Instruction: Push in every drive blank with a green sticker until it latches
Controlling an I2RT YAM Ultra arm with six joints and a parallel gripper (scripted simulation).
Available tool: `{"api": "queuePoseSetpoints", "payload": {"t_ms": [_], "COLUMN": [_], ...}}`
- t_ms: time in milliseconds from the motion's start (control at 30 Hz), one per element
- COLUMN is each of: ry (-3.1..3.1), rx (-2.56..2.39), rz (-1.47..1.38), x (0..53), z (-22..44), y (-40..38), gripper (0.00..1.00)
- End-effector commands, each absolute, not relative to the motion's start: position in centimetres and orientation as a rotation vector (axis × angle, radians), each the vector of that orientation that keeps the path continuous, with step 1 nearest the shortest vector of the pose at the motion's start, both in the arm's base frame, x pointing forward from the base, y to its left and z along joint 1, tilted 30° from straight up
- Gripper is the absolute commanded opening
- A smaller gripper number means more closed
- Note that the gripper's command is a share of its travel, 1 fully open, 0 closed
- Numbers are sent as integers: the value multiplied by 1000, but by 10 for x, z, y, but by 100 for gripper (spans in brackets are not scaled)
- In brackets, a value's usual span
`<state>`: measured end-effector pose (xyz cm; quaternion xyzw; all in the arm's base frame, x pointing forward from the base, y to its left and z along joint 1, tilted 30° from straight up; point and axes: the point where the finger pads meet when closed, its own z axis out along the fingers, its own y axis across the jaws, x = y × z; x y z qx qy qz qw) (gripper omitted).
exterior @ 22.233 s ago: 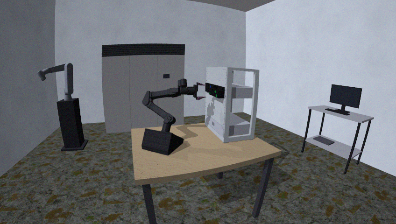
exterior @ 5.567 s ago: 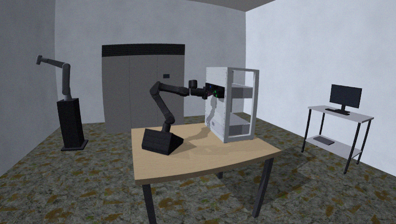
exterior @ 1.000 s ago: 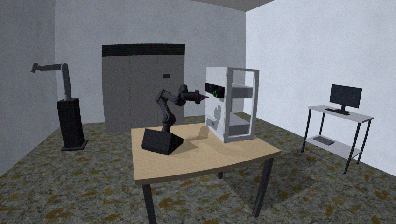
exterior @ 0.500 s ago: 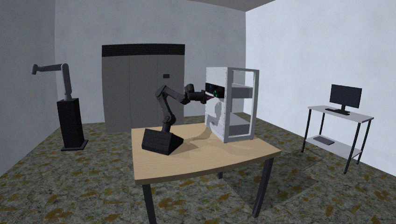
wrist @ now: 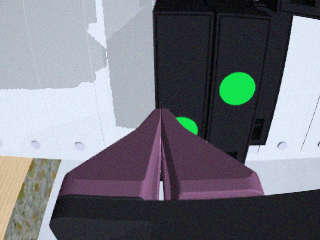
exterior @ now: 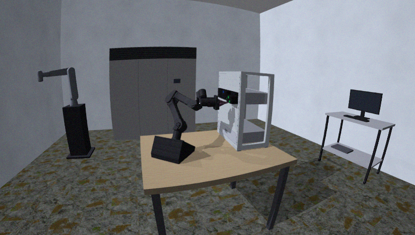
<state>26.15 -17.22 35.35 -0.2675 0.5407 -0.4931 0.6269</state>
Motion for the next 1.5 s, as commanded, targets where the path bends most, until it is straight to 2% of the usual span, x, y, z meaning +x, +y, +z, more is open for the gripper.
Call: {"api": "queuePoseSetpoints", "payload": {"t_ms": [0, 733, 1467], "ry": [1244, 1223, 1234], "rx": [-582, -591, -602], "rz": [-1156, -1170, -1150], "x": [259, 256, 278], "z": [367, 378, 379], "y": [-185, -185, -187], "gripper": [0, 0, 0]}}
